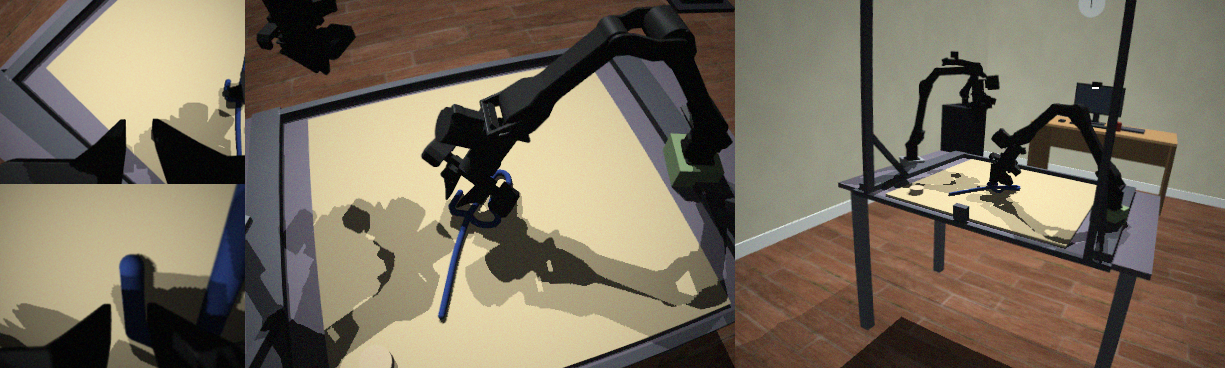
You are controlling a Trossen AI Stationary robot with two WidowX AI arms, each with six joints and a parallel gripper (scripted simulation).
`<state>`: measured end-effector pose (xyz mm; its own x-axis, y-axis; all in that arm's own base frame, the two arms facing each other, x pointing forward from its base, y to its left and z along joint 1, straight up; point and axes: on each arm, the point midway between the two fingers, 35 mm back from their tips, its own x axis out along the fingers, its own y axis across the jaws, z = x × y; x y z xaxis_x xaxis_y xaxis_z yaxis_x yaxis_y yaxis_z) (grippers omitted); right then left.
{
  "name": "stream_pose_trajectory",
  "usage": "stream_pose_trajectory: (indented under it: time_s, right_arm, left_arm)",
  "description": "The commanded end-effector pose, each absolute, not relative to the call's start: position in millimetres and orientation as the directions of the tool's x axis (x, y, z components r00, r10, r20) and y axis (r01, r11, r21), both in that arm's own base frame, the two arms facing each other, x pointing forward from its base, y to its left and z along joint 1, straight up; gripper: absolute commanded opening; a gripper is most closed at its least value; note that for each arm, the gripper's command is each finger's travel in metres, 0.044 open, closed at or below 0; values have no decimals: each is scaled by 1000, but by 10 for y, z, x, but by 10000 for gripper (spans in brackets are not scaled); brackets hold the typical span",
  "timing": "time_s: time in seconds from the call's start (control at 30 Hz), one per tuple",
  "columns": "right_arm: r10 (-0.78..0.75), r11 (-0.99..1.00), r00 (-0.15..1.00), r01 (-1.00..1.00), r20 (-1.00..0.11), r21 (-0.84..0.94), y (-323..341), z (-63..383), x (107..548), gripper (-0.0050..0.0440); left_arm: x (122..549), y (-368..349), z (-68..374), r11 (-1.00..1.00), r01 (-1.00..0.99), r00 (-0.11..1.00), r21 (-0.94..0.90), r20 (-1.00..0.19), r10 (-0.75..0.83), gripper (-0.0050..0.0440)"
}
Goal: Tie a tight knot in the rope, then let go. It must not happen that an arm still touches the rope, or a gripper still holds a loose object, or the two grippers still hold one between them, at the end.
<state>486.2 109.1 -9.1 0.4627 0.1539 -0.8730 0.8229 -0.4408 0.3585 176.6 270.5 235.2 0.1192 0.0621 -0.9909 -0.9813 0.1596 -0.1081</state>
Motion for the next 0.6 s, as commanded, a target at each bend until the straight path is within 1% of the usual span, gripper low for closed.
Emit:
stream_pose_trajectory:
  time_s: [0.0,0.03,0.3,0.5,0.57]
  right_arm:
    - [166,-442,500,808,-850,389,1110,143,4935,100]
    - [166,-442,500,808,-850,389,1110,143,4935,100]
    - [166,-442,500,808,-850,389,1110,149,4935,292]
    - [166,-442,500,808,-850,389,1109,376,4930,436]
    - [166,-442,500,808,-850,389,1109,395,4929,440]
  left_arm:
    - [1767,2694,2422,159,-980,134,-120,-988,79,100]
    - [1767,2694,2422,159,-980,134,-120,-988,79,100]
    - [1767,2694,2422,159,-980,134,-120,-988,79,100]
    - [1767,2694,2422,159,-980,134,-120,-988,79,100]
    - [1767,2694,2422,159,-980,134,-120,-988,79,100]
